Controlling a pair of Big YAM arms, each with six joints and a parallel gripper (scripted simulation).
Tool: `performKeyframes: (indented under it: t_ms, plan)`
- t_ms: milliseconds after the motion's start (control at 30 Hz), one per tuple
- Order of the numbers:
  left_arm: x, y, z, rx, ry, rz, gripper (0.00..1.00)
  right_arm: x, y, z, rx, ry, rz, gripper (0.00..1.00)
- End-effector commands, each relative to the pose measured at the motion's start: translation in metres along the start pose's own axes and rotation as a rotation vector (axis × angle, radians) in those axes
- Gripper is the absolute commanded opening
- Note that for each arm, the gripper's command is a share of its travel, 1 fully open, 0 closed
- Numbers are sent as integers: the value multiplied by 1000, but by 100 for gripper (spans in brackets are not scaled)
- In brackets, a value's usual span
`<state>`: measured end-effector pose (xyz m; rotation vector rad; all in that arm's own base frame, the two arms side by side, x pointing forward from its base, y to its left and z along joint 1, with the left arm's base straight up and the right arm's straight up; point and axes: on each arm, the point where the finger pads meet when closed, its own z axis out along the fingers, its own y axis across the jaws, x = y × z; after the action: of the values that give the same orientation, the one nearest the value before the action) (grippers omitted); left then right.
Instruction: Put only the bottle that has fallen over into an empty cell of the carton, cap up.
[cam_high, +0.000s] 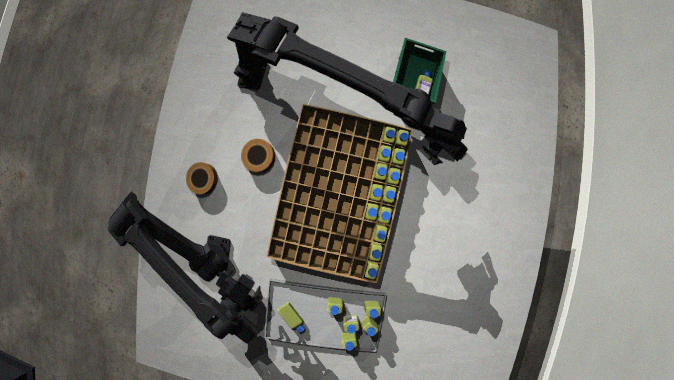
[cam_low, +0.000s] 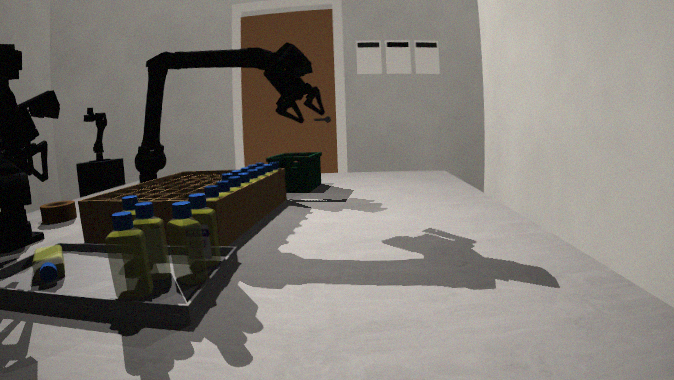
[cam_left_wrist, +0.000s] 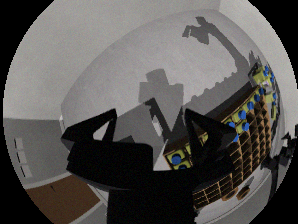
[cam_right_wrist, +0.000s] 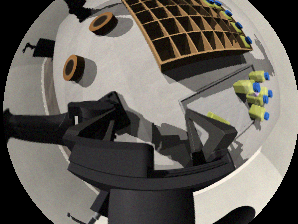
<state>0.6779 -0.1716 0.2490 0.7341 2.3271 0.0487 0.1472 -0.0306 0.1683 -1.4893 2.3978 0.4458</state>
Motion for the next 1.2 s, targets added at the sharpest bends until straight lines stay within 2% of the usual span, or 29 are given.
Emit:
performKeyframes:
  t_ms: [0,567,633,733,833,1033,1100,1167]
  plan:
    - [-8,3,-8,-6,-19,-2,100,-2,-2,-5,12,0,-5,100]
    - [-8,3,-8,-6,-19,-2,100,-2,-2,-5,12,0,-5,100]
    - [-4,-13,6,11,-18,-6,100,-2,-9,-10,20,4,42,77]
    - [-9,-42,20,58,-54,4,100,-3,-19,-16,22,14,159,77]
    - [-29,-97,31,156,-147,37,100,1,-36,-21,5,34,329,77]
    - [-55,-167,32,287,-267,84,100,8,-62,-27,-14,71,541,77]
    - [-55,-167,32,287,-267,84,100,8,-62,-27,-14,71,541,77]
    - [-73,-194,26,337,-333,104,100,11,-70,-28,-17,82,626,77]
